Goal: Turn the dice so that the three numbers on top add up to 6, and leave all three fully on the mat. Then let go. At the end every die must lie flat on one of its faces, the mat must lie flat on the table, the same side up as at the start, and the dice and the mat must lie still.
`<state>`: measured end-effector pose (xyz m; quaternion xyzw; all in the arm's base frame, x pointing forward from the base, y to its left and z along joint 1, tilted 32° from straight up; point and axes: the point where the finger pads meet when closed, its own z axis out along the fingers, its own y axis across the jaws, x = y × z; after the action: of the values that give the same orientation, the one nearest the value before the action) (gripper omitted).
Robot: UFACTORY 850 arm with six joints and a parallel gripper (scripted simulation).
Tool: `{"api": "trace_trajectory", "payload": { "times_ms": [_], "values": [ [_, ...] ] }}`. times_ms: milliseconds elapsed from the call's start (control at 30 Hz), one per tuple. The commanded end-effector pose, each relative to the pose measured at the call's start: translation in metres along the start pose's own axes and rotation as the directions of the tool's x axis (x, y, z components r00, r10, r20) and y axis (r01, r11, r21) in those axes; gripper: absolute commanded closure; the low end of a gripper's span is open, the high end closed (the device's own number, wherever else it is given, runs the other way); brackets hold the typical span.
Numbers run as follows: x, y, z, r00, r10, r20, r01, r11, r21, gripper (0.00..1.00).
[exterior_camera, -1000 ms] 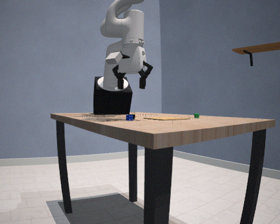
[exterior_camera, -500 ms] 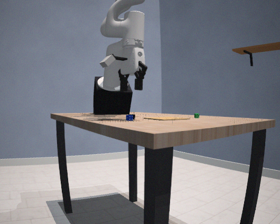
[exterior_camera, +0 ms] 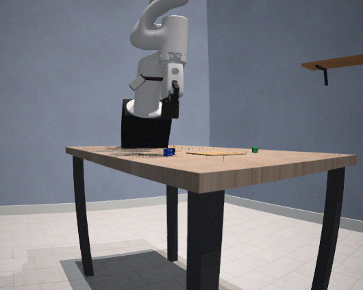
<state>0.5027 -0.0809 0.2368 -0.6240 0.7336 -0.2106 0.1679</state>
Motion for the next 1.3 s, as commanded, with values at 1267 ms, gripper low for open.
{"api": "trace_trajectory", "payload": {
  "times_ms": [1267],
  "values": [
    [0.003, 0.003, 0.015, 0.426, 0.904, 0.032, -0.904, 0.427, -0.030, 0.00]
  ]
}}
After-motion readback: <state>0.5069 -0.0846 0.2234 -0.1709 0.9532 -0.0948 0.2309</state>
